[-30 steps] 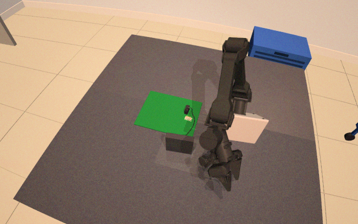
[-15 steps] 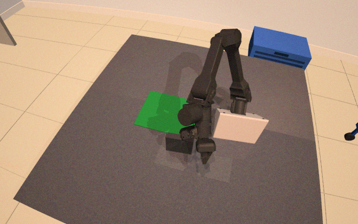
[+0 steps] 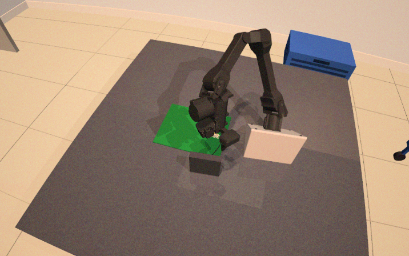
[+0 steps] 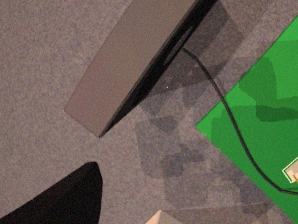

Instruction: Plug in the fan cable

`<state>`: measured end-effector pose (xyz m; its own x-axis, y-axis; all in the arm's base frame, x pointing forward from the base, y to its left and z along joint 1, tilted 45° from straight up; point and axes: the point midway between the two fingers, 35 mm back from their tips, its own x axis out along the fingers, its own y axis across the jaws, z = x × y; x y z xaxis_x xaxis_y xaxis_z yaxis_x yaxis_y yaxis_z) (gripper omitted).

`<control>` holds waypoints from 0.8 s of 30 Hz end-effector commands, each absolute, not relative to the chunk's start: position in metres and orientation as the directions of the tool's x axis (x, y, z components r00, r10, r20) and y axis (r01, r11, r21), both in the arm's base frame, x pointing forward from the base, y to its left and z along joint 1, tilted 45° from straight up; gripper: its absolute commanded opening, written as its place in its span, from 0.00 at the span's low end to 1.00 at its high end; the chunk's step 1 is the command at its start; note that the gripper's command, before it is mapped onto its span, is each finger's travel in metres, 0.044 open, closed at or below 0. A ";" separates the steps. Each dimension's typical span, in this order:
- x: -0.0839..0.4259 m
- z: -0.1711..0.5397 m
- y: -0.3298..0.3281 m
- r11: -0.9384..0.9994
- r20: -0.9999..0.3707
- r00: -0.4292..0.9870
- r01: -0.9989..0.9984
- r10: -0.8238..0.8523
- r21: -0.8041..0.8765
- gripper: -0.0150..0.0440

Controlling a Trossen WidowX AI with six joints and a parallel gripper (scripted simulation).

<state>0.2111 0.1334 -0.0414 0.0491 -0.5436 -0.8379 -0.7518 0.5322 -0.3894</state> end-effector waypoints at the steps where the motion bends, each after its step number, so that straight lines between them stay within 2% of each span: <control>1: 0.235 0.005 0.076 0.260 -0.701 0.067 -0.901 -0.710 -0.348 1.00; 8: 0.249 0.056 0.017 0.019 -0.527 0.055 -0.991 -0.848 -0.134 1.00; 19: 0.249 0.055 0.015 0.016 -0.524 0.055 -0.992 -0.850 -0.129 1.00; 24: 0.254 0.023 -0.016 0.015 -0.525 0.056 -0.991 -0.849 -0.130 1.00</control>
<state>0.2551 0.0049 0.0414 0.0674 -0.8417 -0.5358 -0.9890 0.0147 -0.1474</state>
